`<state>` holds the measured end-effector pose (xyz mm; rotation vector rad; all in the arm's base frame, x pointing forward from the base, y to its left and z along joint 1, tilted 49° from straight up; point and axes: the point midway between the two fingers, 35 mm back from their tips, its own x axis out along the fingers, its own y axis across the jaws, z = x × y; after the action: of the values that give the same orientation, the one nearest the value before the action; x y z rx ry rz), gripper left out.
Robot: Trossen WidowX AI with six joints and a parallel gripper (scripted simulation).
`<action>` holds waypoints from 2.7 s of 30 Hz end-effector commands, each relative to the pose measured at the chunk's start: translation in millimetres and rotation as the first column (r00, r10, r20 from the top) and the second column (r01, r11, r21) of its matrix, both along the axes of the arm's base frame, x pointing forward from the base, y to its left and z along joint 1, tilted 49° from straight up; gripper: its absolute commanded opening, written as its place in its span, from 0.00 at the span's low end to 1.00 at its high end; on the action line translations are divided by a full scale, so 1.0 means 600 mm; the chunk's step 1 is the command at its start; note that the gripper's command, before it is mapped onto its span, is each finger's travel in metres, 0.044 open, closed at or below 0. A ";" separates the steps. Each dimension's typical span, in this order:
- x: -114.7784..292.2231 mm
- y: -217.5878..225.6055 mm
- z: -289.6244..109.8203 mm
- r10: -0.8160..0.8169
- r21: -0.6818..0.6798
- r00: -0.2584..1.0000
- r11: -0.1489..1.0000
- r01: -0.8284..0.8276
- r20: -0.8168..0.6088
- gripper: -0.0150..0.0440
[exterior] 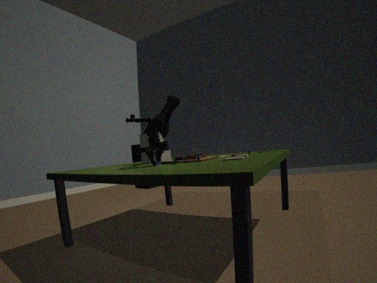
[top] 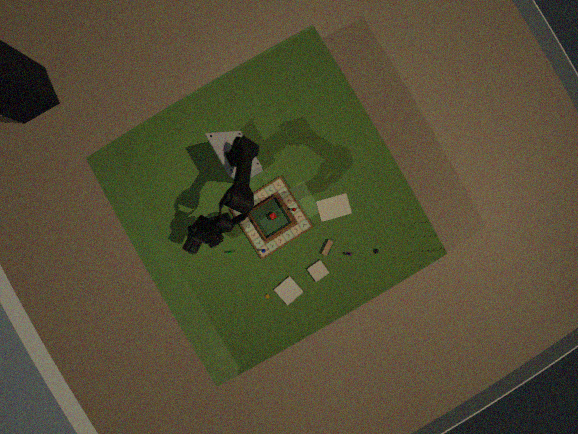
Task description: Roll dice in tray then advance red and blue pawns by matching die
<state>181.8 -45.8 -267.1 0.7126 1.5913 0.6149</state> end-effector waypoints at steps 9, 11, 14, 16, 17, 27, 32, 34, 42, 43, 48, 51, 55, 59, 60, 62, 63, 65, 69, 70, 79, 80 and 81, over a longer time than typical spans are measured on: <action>0.001 -0.001 0.001 -0.006 0.001 1.000 1.000 0.006 -0.001 0.25; 0.004 -0.015 0.011 -0.006 -0.001 1.000 1.000 0.006 -0.001 0.25; 0.009 -0.050 0.037 -0.007 -0.005 1.000 1.000 0.007 -0.002 0.25; 0.010 -0.073 0.056 -0.007 -0.007 1.000 1.000 0.007 -0.002 0.25; 0.010 -0.084 0.066 -0.007 -0.007 1.000 1.000 0.007 -0.002 0.25; 0.000 -0.154 0.136 -0.006 -0.005 1.000 1.000 0.006 -0.004 0.25; 0.011 -0.145 0.146 -0.048 -0.017 0.998 0.999 0.048 -0.049 0.25; 0.019 -0.138 0.154 -0.083 -0.028 0.993 0.996 0.081 -0.085 0.25; 0.048 -0.104 0.184 -0.221 -0.079 0.950 0.975 0.208 -0.219 0.25; 0.052 -0.099 0.188 -0.238 -0.086 0.943 0.971 0.224 -0.235 0.25; 0.067 -0.075 0.207 -0.321 -0.122 0.895 0.947 0.297 -0.310 0.25; 0.074 -0.060 0.219 -0.368 -0.146 0.860 0.930 0.338 -0.353 0.25; 0.084 -0.039 0.234 -0.428 -0.178 0.807 0.904 0.390 -0.407 0.25; 0.091 -0.017 0.249 -0.484 -0.212 0.746 0.874 0.437 -0.457 0.25; 0.092 -0.012 0.253 -0.497 -0.221 0.730 0.867 0.448 -0.469 0.25; 0.095 0.000 0.260 -0.522 -0.238 0.697 0.851 0.469 -0.493 0.25; 0.097 0.005 0.264 -0.533 -0.247 0.679 0.843 0.479 -0.504 0.25; 0.099 0.017 0.271 -0.556 -0.265 0.643 0.826 0.497 -0.526 0.25; 0.102 0.040 0.286 -0.597 -0.302 0.568 0.792 0.531 -0.567 0.25; 0.102 0.046 0.290 -0.606 -0.312 0.548 0.783 0.538 -0.577 0.25; 0.101 0.099 0.322 -0.670 -0.401 0.358 0.703 0.587 -0.651 0.25; 0.100 0.105 0.326 -0.675 -0.411 0.336 0.695 0.591 -0.657 0.25; 0.099 0.111 0.329 -0.679 -0.421 0.314 0.686 0.593 -0.664 0.25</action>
<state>241.8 9.8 -77.6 1.5400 1.8720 -0.4316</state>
